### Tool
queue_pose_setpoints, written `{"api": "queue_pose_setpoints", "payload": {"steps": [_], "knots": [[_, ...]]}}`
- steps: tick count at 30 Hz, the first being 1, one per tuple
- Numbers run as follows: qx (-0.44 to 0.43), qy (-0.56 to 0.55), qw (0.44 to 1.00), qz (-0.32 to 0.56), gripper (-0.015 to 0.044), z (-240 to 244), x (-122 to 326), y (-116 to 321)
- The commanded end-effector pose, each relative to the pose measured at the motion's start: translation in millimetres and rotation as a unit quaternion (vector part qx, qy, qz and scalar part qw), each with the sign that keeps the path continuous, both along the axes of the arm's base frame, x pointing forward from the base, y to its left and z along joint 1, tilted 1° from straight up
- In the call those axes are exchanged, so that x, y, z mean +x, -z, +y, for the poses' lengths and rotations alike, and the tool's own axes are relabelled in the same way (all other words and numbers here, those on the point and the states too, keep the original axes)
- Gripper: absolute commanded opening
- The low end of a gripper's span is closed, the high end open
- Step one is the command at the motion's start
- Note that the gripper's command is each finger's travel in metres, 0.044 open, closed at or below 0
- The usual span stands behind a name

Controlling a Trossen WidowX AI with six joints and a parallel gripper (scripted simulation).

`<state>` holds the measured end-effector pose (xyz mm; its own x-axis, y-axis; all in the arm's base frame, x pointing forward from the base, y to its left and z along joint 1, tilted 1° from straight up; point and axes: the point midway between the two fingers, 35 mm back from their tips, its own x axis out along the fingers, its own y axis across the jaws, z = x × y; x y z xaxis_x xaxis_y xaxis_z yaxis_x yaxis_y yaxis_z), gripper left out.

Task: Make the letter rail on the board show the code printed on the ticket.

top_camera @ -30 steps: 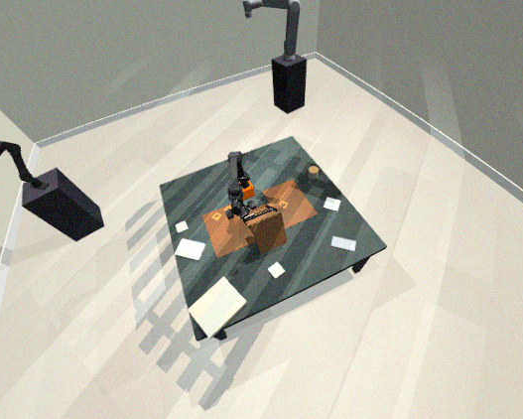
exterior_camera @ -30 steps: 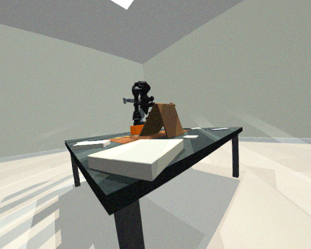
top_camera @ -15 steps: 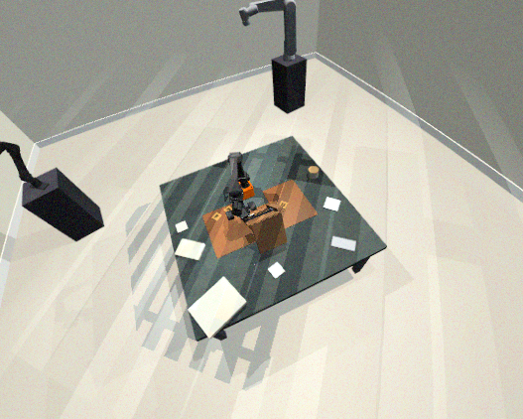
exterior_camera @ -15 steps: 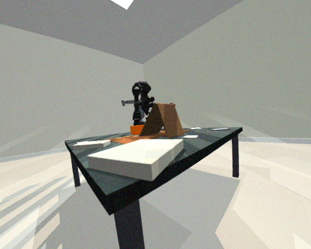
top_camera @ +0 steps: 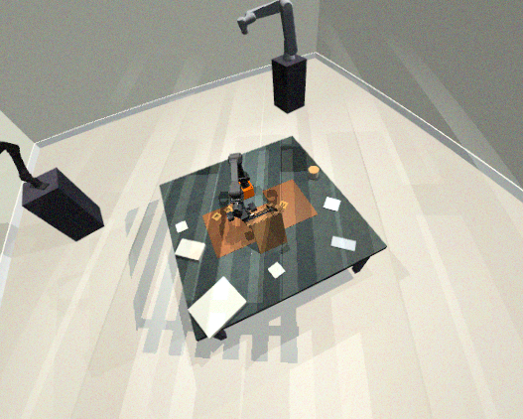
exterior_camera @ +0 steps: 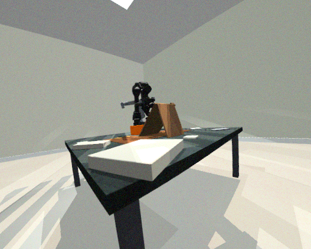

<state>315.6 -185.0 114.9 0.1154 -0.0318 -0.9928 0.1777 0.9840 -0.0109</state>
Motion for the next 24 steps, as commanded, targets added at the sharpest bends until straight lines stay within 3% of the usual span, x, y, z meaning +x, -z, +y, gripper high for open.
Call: {"api": "queue_pose_setpoints", "payload": {"steps": [1,24], "knots": [[-0.001,0.002,1.0,0.001,0.0,-1.0,1.2,1.6],[-0.001,0.002,1.0,0.001,0.0,7.7,0.7,-0.3]]}}
